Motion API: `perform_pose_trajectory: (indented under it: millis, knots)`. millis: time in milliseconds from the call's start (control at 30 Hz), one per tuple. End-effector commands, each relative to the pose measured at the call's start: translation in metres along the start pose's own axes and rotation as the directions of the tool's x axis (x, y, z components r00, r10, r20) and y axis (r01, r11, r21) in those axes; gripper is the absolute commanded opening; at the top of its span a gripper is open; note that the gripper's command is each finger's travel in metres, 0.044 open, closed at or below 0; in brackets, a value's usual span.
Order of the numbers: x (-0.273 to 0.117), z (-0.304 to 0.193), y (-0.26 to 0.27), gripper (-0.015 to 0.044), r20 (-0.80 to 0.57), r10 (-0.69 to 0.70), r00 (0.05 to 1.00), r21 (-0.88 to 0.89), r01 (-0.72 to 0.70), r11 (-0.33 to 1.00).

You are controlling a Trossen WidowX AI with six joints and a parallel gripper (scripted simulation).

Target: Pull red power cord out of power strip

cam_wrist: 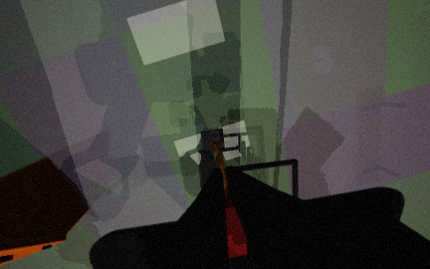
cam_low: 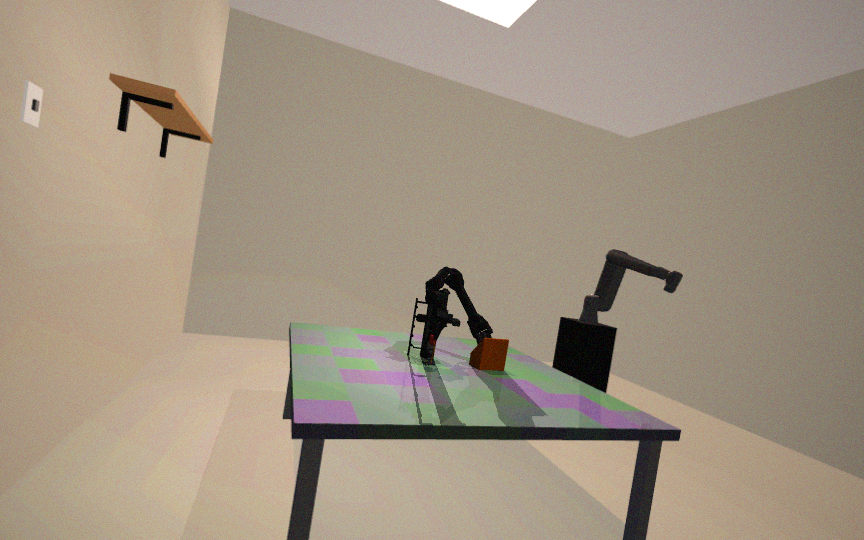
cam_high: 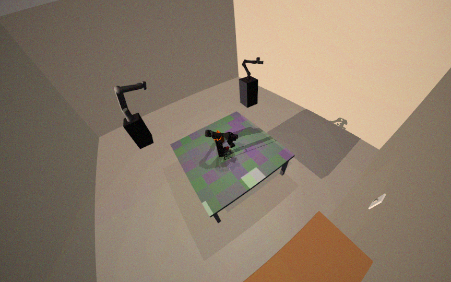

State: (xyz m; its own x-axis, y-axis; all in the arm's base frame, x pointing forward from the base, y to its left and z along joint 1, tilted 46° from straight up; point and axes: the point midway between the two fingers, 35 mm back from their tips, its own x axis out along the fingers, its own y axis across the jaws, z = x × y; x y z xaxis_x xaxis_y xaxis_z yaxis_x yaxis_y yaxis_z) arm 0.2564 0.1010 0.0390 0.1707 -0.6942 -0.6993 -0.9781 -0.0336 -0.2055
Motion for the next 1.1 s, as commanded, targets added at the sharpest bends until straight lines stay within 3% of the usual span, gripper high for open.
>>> perform_pose_trajectory:
  millis: [0,1067]
  knots:
    - [0.002,-0.004,-0.001,0.0157,-0.006,0.004,1.0,0.004,-0.004,1.0]
    - [-0.009,-0.025,0.0,0.016,0.006,-0.015,1.0,-0.013,0.015,1.0]
